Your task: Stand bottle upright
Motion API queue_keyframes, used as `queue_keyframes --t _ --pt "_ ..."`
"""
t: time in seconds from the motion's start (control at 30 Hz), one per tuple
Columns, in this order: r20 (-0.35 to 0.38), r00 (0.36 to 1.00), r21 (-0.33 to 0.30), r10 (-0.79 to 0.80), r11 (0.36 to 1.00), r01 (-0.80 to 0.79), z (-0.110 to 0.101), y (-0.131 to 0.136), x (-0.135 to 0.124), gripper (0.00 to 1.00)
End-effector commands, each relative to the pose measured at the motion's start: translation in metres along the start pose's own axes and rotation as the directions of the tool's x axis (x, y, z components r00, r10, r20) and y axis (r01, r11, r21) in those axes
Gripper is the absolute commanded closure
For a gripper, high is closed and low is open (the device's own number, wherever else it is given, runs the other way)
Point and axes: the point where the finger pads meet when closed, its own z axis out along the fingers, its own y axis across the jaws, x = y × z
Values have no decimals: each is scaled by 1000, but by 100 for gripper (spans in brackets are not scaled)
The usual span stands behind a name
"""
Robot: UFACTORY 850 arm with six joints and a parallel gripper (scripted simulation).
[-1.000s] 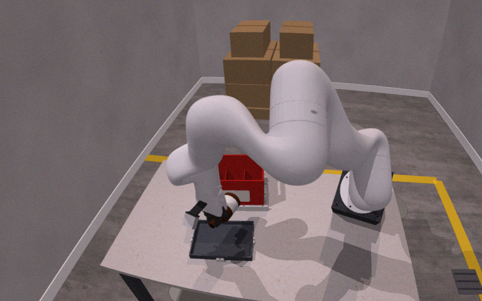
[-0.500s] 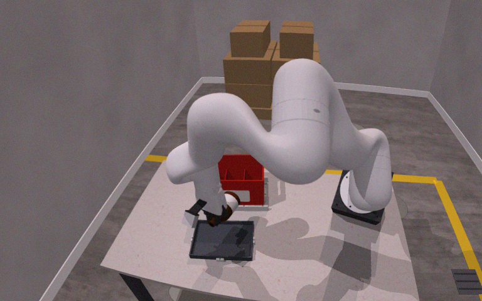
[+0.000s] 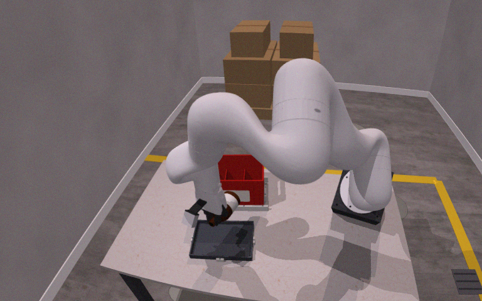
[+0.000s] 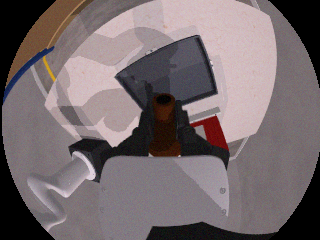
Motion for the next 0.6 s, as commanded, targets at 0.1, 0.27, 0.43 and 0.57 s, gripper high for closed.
queue_keyframes --t 0.1,0.27,0.43,0.57 --pt "0 1000 -2 -1 1000 1 -1 1 0 100" --pt "0 1000 -2 -1 1000 1 -1 1 0 100" --pt "0 1000 -2 0 1000 0 -1 1 0 100" --pt "0 1000 -2 15 1000 -15 -1 1 0 100"
